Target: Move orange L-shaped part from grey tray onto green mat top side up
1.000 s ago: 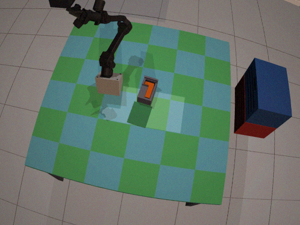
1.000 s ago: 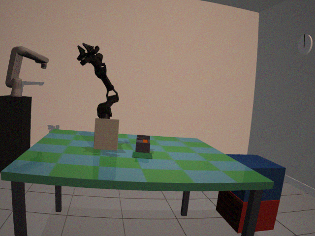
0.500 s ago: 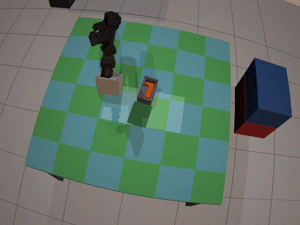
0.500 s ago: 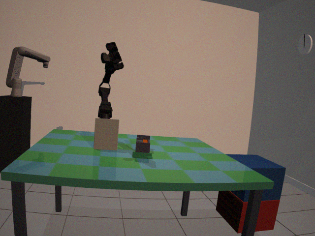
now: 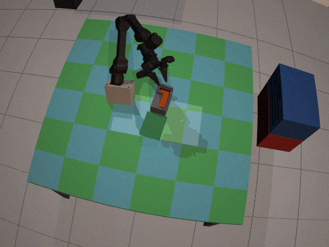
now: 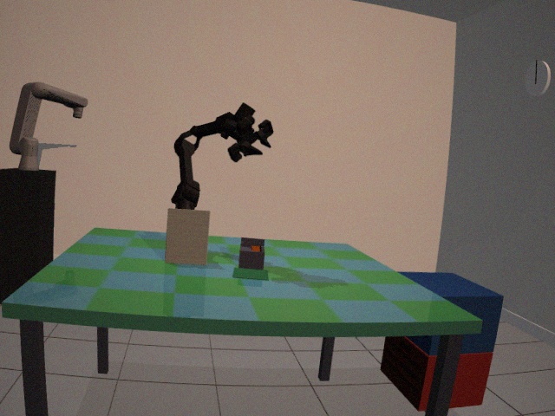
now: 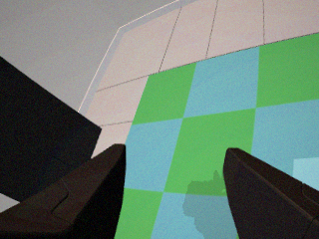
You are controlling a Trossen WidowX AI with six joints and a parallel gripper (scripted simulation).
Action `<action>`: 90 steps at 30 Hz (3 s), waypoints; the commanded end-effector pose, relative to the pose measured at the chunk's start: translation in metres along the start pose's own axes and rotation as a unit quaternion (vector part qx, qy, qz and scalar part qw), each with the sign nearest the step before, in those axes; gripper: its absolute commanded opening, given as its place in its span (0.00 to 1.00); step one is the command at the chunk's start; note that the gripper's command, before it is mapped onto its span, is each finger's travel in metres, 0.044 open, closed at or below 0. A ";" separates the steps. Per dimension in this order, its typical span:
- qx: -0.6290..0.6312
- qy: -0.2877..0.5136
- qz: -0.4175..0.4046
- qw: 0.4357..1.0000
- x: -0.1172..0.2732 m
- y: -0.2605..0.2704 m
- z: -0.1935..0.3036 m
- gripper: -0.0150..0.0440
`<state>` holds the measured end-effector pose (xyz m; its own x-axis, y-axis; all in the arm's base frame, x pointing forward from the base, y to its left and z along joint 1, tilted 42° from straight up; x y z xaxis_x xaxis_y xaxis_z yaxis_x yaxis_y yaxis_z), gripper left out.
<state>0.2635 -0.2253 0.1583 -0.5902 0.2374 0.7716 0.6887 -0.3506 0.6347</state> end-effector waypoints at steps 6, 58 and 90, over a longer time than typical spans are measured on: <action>0.339 0.266 0.103 0.897 -0.032 -0.053 0.138 0.56; 0.577 0.553 0.104 0.592 -0.038 -0.220 0.314 0.56; 0.577 0.553 0.103 0.592 -0.028 -0.214 0.320 0.56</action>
<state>0.2666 0.1349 0.0106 0.0806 -0.6677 0.7401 0.2457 0.7329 0.6344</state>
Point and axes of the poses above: the point midway between the two fingers, 35 mm back from their tips, its own x axis back along the fingers, its own y axis across the jaws, z = x × y, the point moved 2 cm from there along x, back along the fingers, and after that the axes turned 11 degrees about -x, right-handed, at the moved point
